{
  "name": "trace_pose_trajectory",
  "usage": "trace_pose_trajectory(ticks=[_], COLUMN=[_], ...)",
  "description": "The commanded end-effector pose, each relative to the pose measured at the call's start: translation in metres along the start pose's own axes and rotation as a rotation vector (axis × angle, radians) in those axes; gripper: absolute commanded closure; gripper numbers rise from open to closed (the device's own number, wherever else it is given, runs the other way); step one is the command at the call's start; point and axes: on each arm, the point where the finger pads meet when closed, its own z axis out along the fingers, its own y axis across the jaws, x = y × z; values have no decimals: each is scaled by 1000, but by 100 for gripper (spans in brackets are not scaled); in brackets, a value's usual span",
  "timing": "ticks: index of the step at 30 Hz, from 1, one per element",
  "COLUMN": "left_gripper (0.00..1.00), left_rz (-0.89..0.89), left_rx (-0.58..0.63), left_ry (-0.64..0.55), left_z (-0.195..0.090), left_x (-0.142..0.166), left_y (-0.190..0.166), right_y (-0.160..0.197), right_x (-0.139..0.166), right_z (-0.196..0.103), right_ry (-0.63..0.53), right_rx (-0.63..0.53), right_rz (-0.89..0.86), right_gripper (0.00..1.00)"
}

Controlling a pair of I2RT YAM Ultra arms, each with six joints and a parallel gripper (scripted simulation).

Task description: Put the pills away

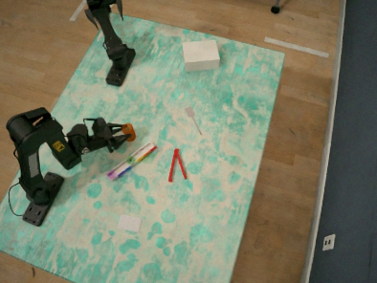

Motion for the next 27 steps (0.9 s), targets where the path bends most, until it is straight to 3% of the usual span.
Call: trace_pose_trajectory(ticks=[1,6,10,16,27], left_gripper=[0,0,0,0,0], left_rz=[5,5,5,5,5], left_rx=[-2,-2,-2,-2,-2], left_ry=[2,2,2,2,2], left_z=[2,2,2,2,2], left_x=[-6,-6,-6,-6,-6], left_y=[0,0,0,0,0], right_y=[-2,0,3,14,17], right_x=[-9,3,16,-1,-8], right_z=[-2,4,16,34,33], right_ry=[-16,47,170,274,401], right_rx=[-5,-2,19,72,191], right_rz=[27,59,168,376,590], right_gripper=[64,64,64,64,64])
